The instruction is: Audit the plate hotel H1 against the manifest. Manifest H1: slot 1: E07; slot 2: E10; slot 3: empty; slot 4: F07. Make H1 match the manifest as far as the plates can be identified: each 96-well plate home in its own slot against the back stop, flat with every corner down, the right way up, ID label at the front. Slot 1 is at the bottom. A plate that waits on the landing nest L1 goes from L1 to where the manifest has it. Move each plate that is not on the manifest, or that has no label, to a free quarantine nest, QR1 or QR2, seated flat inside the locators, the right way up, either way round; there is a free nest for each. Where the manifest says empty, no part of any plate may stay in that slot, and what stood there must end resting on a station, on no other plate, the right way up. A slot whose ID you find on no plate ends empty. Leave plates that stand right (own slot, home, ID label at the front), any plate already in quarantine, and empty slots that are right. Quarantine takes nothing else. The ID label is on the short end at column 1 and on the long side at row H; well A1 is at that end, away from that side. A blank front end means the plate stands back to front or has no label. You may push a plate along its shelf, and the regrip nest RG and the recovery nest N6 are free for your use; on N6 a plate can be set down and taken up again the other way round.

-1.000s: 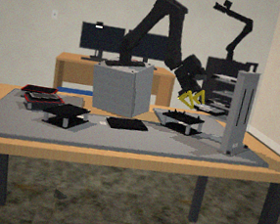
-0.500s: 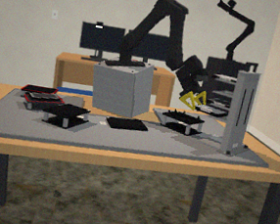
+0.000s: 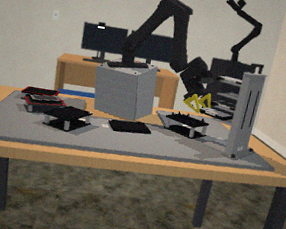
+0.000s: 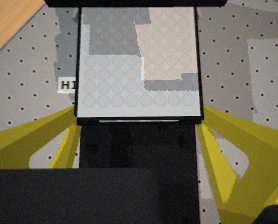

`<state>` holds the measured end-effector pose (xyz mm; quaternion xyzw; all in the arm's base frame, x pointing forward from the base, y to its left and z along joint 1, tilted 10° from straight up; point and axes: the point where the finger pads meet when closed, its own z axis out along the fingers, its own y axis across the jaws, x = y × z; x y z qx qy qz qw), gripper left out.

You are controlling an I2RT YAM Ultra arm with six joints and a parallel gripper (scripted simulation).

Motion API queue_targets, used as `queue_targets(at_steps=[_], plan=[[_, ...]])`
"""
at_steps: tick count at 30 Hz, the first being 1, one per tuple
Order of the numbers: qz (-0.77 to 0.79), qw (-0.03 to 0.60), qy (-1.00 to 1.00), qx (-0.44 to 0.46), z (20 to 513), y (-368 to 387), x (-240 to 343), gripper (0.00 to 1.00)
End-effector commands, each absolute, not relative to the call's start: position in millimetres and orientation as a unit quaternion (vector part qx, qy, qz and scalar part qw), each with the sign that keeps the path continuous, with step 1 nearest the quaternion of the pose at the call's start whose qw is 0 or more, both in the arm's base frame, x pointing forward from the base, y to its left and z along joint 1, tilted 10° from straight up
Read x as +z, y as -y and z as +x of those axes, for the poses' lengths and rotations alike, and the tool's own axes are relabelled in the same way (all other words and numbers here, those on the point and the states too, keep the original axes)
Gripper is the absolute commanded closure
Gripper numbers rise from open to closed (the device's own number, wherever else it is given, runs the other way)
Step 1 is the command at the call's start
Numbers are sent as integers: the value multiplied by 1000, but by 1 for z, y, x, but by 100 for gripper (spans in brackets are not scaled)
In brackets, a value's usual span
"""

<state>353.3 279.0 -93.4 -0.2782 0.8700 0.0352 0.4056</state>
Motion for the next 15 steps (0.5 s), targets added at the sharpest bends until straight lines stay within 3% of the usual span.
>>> queue_targets(at_steps=[1, 15], plan=[[-275, 432, -858, 49, 366, -294, -76, 14], [-277, 419, -863, 42, 365, -289, -88, 14]])
